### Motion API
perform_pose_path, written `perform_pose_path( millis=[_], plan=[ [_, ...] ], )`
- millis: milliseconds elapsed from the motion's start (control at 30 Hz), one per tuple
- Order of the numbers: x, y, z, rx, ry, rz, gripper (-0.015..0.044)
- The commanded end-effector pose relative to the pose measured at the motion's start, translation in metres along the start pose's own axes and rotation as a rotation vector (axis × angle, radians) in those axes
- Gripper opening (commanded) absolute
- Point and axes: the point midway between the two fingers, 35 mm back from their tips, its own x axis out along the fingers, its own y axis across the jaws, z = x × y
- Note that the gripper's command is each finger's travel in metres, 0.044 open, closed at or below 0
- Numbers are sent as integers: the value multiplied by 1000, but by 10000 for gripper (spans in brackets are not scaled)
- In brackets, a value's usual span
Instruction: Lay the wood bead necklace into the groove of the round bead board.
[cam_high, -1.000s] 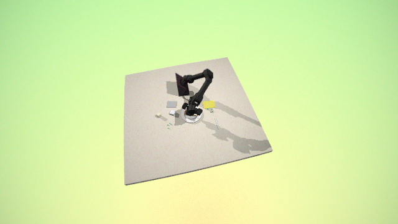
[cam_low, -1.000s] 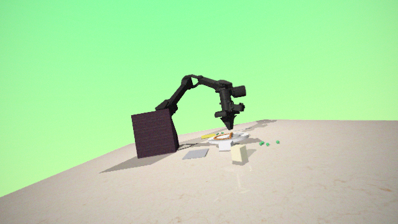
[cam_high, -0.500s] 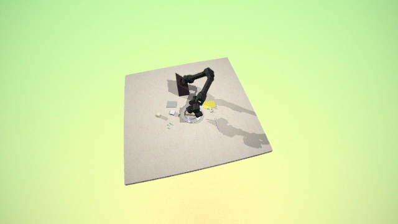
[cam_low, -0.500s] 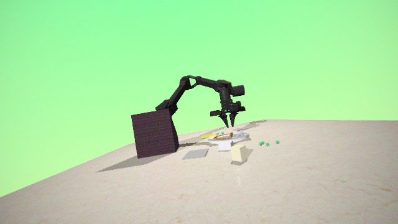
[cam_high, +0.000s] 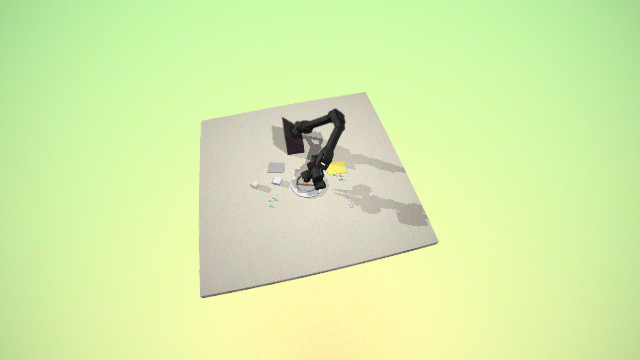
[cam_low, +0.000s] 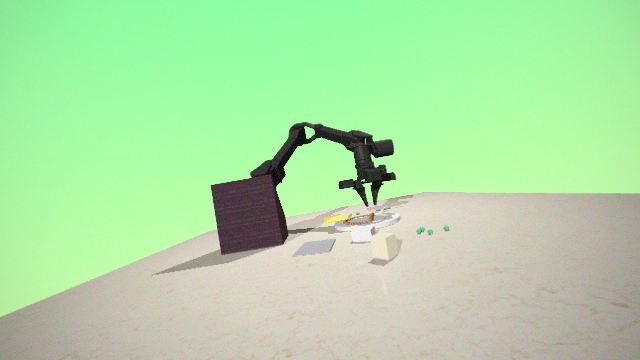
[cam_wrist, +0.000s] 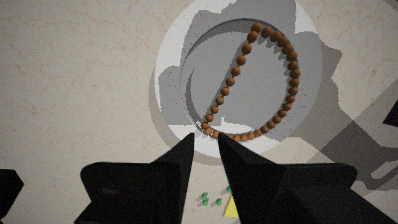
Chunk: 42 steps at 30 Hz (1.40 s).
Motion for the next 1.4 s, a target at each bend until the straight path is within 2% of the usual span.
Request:
perform_pose_path(
  millis=[0,767,933,1367],
  plan=[
    [-2,1,1,0,-1,6,120],
    [29,0,0,12,4,3,120],
    [27,0,0,4,1,1,0],
    [27,0,0,4,1,1,0]
  ],
)
